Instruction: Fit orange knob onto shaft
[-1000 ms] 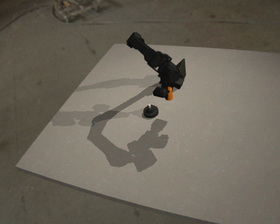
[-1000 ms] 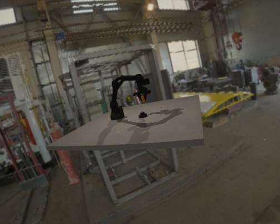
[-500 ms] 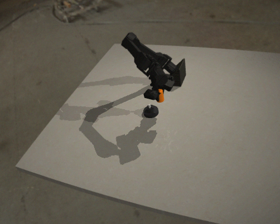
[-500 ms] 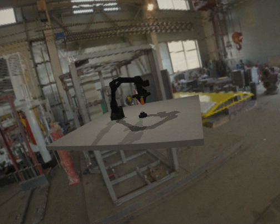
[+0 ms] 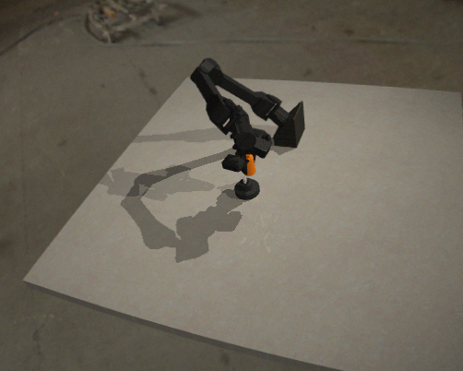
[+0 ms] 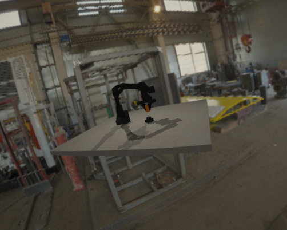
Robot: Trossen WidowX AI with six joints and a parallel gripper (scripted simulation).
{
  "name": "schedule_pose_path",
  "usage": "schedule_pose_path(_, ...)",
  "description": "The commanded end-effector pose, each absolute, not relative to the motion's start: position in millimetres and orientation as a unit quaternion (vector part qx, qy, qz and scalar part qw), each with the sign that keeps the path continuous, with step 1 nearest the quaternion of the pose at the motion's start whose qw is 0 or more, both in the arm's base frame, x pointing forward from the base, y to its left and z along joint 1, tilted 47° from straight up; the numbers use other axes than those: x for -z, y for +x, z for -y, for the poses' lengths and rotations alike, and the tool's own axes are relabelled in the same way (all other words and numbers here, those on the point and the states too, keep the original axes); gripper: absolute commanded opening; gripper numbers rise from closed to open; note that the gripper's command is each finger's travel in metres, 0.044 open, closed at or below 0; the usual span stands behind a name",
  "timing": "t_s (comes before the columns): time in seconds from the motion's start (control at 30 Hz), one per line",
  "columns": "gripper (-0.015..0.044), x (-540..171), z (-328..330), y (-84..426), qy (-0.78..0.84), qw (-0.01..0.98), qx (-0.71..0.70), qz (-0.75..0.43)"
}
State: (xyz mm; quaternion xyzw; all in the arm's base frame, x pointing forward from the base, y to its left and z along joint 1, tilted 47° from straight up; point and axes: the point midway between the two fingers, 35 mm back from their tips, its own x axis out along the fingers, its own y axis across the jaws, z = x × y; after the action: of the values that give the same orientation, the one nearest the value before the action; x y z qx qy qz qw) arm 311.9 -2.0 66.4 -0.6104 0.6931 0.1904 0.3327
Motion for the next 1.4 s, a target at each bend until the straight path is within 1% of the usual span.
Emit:
schedule_pose_path(0.0,0.0000,-72,11,311,-0.614,0.332,-0.188,-0.691)
schedule_pose_path(0.27,0.0000,-75,21,308,-0.614,0.331,-0.186,-0.692)
schedule_pose_path(0.6,0.0000,-60,40,307,-0.614,0.331,-0.185,-0.693)
schedule_pose_path(1.37,0.0000,-60,40,309,-0.613,0.332,-0.183,-0.693)
